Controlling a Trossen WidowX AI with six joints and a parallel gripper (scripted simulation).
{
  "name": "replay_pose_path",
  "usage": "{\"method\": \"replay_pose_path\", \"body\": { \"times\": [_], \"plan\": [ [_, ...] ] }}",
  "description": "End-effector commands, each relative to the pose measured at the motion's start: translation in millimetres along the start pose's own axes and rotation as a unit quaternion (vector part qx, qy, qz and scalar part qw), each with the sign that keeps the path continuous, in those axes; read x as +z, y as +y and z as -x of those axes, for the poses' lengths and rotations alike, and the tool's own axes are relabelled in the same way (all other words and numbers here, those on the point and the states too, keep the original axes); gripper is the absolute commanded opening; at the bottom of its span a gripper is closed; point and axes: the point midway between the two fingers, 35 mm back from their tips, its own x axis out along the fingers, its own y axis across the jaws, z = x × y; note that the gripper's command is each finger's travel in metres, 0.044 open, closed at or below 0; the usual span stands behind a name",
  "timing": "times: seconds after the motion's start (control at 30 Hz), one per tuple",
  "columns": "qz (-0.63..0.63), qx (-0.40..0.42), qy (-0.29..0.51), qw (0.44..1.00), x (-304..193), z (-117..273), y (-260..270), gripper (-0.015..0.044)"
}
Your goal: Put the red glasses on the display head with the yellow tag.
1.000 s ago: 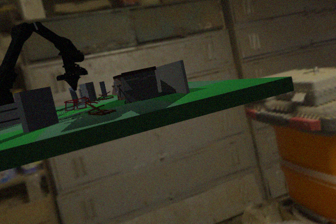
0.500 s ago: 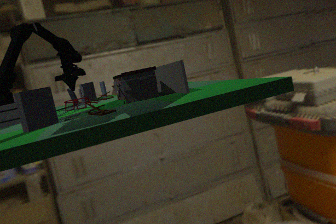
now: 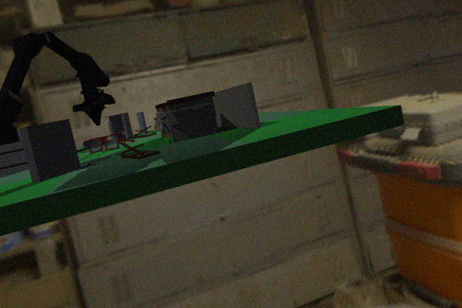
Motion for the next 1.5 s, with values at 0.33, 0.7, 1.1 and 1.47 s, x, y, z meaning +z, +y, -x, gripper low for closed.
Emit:
{"method": "replay_pose_path", "body": {
  "times": [0.33, 0.7, 1.1, 1.47],
  "plan": [
    [-0.011, -0.002, -0.008, 1.0, 3, 55, -47, 0.0026],
    [-0.011, -0.002, -0.008, 1.0, 3, 55, -47, 0.02],
    [-0.102, -0.003, -0.008, 0.995, -13, 51, -84, 0.02],
    [-0.503, -0.009, -0.005, 0.864, -129, 23, -205, 0.02]
  ]
}}
